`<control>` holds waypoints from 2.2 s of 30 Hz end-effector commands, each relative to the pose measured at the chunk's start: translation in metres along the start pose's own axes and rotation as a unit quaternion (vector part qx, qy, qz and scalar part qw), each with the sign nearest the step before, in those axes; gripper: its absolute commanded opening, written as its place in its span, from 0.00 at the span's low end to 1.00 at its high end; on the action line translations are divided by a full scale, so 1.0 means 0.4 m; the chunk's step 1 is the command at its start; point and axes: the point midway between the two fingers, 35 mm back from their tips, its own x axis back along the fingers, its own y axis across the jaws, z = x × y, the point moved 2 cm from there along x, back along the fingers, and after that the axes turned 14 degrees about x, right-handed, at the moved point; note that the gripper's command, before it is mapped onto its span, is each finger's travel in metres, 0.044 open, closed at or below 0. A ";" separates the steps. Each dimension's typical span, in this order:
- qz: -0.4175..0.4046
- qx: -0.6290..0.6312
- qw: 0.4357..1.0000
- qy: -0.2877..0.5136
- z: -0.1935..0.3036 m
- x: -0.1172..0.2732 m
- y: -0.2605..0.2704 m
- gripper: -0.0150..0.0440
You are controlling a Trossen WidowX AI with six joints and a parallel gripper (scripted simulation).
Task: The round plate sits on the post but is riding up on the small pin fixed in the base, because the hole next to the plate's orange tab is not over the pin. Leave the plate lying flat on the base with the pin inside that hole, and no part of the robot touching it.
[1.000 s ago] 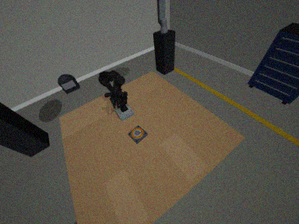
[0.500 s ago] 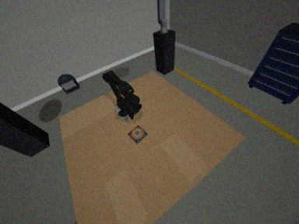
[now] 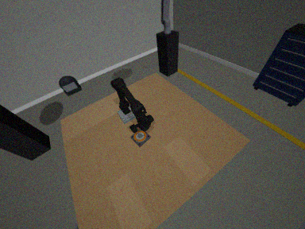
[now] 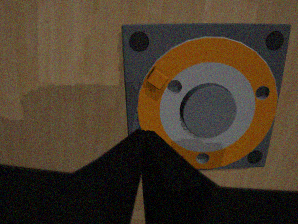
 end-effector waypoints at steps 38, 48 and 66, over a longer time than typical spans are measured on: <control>-0.010 -0.012 1.000 0.001 -0.062 -0.132 -0.030 0.25; -0.009 -0.012 1.000 0.001 -0.083 -0.132 -0.061 0.25; -0.008 -0.012 1.000 0.001 -0.095 -0.130 -0.124 0.25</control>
